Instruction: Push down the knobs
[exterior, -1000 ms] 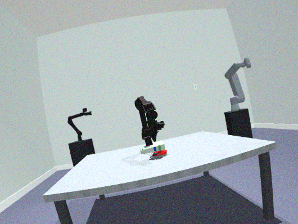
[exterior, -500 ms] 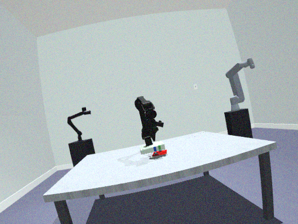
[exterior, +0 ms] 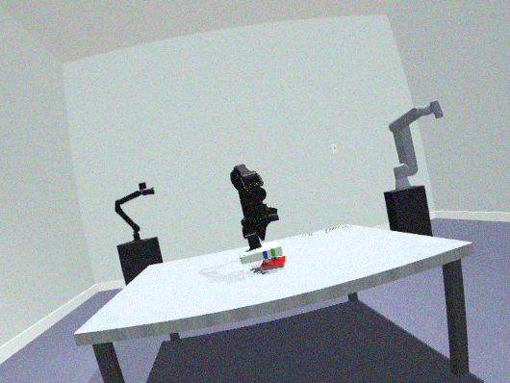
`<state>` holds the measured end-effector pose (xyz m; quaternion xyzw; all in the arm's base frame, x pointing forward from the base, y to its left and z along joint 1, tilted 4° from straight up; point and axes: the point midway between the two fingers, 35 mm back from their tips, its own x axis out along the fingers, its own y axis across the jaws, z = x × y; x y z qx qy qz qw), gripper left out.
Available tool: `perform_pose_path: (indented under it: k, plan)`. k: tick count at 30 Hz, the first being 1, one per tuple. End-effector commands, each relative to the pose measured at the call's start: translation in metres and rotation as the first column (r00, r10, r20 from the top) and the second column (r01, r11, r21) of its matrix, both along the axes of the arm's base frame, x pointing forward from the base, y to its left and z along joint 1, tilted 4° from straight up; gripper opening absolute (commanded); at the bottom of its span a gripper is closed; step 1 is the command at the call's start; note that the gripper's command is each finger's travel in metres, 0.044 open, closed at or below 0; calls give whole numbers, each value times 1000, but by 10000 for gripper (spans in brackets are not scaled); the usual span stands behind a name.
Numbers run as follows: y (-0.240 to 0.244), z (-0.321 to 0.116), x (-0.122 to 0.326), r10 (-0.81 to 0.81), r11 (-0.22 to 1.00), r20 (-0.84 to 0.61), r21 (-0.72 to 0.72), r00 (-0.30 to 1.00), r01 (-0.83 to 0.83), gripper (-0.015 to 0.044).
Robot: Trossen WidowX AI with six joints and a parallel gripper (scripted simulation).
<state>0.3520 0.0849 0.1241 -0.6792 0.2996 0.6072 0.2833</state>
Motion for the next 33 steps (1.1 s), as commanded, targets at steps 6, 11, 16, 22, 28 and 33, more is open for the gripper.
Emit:
perform_pose_path:
  k: [6,11,16,22,28,33]
  plan:
    - [-1,1,4,294,955,-34,-14,955,-295,0]
    - [-2,3,6,433,901,-49,-18,900,-434,0]
    - [-3,1,7,438,898,-49,-19,898,-439,0]
    - [-4,-17,8,438,898,-49,-19,898,-439,0]
    - [-4,-19,8,438,898,-49,-19,898,-439,0]
    - [-4,-27,9,438,898,-49,-19,898,-439,0]
